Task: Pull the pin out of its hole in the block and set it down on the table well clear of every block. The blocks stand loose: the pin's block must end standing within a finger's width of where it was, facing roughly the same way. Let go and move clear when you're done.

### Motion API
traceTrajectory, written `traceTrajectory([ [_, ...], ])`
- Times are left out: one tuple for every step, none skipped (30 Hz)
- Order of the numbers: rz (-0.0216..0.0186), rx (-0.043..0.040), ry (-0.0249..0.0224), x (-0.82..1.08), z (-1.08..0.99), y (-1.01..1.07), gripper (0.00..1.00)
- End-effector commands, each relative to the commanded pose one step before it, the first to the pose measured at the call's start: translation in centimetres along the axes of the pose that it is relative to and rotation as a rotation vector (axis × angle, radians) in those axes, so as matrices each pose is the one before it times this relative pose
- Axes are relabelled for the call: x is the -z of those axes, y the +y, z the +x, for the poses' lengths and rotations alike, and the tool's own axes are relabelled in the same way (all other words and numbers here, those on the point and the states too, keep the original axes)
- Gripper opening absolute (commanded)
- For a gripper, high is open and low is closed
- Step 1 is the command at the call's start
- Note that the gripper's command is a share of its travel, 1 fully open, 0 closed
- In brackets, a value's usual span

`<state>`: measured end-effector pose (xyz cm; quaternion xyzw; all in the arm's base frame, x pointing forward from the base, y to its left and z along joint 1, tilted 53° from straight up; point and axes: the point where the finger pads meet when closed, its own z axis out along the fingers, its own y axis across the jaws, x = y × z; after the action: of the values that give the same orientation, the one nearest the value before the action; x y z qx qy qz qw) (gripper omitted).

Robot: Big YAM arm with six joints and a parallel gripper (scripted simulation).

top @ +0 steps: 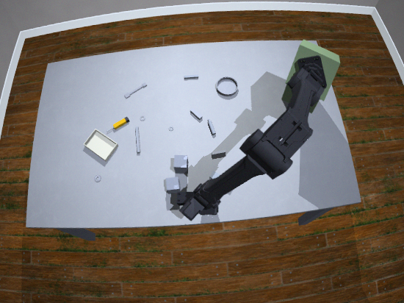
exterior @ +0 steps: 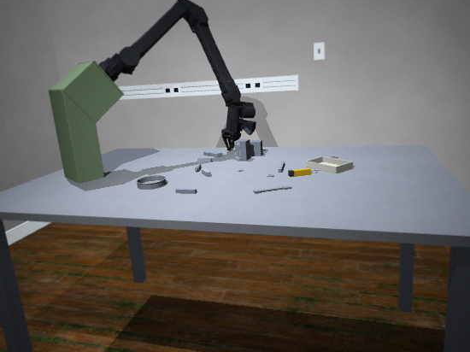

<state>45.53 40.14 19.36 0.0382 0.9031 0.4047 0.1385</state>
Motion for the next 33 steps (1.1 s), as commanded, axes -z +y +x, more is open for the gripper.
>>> traceTrajectory([
  [-0.00840, 0.00661, 0.00251, 0.916, 0.355, 0.691, 0.32],
  [0.00011, 0.00000, -0.00014, 0.290, 0.058, 0.003, 0.32],
  [0.00012, 0.00000, -0.00016, 0.320, 0.066, 0.002, 0.32],
  [0.00010, 0.00000, -0.00014, 0.288, 0.061, 0.001, 0.32],
  [0.00007, 0.00000, -0.00010, 0.205, 0.045, 0.000, 0.32],
  [0.00003, 0.00000, -0.00005, 0.100, 0.022, 0.000, 0.32],
  [0.00001, 0.00000, -0.00001, 0.018, 0.004, 0.000, 0.32],
  [0.00000, 0.00000, 0.00000, 0.000, 0.000, 0.000, 0.32],
  [0.00000, 0.00000, 0.00000, 0.000, 0.000, 0.000, 0.32],
  [0.00000, 0.00000, 0.00000, 0.000, 0.000, 0.000, 0.32],
  [0.00000, 0.00000, 0.00000, 0.000, 0.000, 0.000, 0.32],
  [0.00000, 0.00000, 0.00000, 0.000, 0.000, 0.000, 0.32],
  [0.00000, 0.00000, 0.00000, 0.000, 0.000, 0.000, 0.32],
  [0.00000, 0.00000, 0.00000, 0.000, 0.000, 0.000, 0.32],
  [0.00000, 0.00000, 0.00000, 0.000, 0.000, 0.000, 0.32],
  [-0.00006, 0.00006, -0.00014, 0.012, -0.004, 0.003, 0.32],
  [-0.00032, 0.00036, -0.00081, 0.068, -0.022, 0.017, 0.32],
  [-0.00065, 0.00074, -0.00166, 0.141, -0.044, 0.034, 0.32],
  [-0.00090, 0.00104, -0.00233, 0.197, -0.061, 0.048, 0.32],
  [-0.00099, 0.00116, -0.00258, 0.218, -0.068, 0.052, 0.32],
  [-0.00089, 0.00105, -0.00234, 0.197, -0.061, 0.047, 0.32],
  [-0.00063, 0.00075, -0.00167, 0.141, -0.043, 0.034, 0.32],
  [-0.00031, 0.00037, -0.00081, 0.068, -0.021, 0.016, 0.32],
  [-0.00005, 0.00006, -0.00014, 0.012, -0.004, 0.003, 0.32],
  [0.00000, 0.00000, 0.00000, 0.000, 0.000, 0.000, 0.32],
  [0.00000, 0.00000, 0.00000, 0.000, 0.000, 0.000, 0.32],
  [0.00000, 0.00000, 0.00000, 0.000, 0.000, 0.000, 0.32],
  [0.00000, 0.00000, 0.00000, 0.000, 0.000, 0.000, 0.32],
  [0.00000, 0.00000, 0.00000, 0.000, 0.000, 0.000, 0.32],
  [0.00000, 0.00000, 0.00000, 0.000, 0.000, 0.000, 0.32],
  [0.00000, 0.00000, 0.00000, 0.000, 0.000, 0.000, 0.32],
  [0.00000, 0.00000, 0.00000, 0.000, 0.000, 0.000, 0.32],
  [0.00002, -0.00002, -0.00001, 0.008, 0.001, -0.001, 0.32],
])
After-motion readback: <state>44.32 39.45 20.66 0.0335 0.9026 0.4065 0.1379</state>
